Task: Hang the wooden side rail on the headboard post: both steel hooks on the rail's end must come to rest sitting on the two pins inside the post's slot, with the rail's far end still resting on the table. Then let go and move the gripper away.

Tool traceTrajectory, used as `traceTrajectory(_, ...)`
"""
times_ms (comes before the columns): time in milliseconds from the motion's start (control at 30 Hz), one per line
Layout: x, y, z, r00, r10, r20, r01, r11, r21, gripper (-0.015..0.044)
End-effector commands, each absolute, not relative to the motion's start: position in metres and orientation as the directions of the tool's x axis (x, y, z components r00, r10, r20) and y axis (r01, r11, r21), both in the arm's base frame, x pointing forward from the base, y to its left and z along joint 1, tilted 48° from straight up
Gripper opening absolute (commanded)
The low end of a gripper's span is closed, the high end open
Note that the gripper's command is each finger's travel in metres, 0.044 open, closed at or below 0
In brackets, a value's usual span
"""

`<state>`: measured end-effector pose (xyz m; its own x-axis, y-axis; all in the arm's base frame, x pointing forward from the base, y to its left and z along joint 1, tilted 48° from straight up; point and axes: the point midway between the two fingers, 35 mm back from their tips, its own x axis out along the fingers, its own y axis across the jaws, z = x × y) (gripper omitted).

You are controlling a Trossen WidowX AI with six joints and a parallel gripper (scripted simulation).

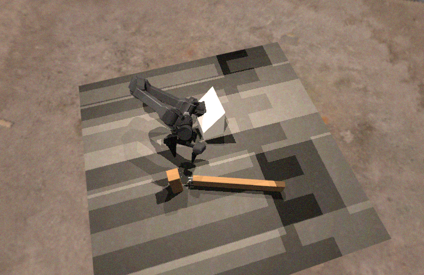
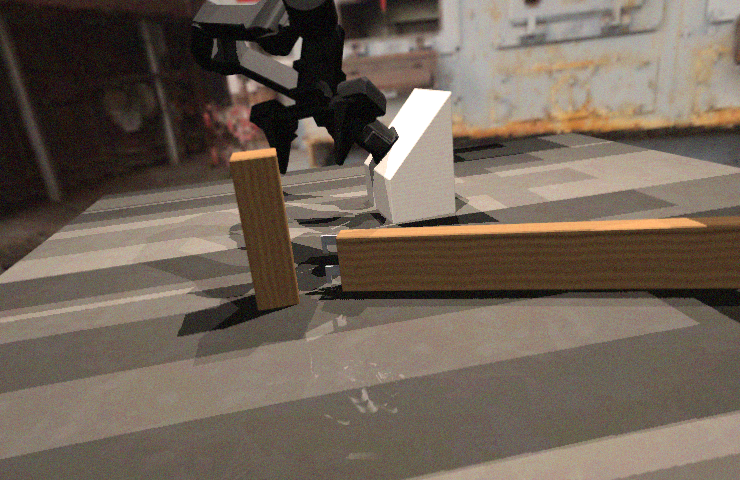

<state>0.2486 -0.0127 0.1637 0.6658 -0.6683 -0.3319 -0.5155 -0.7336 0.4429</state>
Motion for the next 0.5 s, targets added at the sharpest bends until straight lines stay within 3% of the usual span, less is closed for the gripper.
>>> traceTrajectory(0, 0.248, -0.013, 0.164, 0.664, -0.671, -0.33, -0.515, -0.731, 0.449, 0.044)
traceTrajectory(467, 0.265, -0.003, 0.169, 0.623, -0.675, -0.396, -0.539, -0.737, 0.408, 0.044)
